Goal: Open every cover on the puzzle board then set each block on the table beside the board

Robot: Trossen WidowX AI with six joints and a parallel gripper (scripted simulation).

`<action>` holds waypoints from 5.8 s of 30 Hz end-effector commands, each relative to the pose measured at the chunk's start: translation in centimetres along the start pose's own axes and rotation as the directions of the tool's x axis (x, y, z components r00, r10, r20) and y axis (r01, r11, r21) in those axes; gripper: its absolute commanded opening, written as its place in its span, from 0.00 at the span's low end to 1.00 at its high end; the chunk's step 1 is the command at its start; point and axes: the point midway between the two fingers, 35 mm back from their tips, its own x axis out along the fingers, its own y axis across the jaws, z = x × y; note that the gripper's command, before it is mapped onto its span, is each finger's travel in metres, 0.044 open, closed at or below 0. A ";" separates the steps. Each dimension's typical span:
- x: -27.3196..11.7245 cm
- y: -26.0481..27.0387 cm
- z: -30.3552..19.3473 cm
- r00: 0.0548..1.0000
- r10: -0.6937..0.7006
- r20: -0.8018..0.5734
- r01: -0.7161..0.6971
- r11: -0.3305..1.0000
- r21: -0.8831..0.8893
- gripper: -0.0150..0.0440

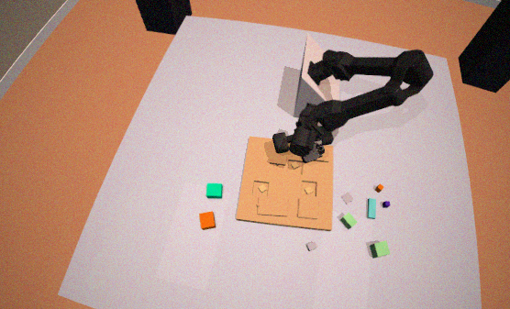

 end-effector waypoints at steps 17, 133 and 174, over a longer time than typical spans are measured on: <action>-0.5 0.0 -0.1 1.000 -0.001 -0.004 0.001 1.000 0.004 0.25; -2.4 0.1 -0.2 1.000 -0.002 -0.004 0.002 1.000 0.019 0.50; -2.2 0.1 -0.2 1.000 -0.002 -0.004 0.002 1.000 0.019 0.50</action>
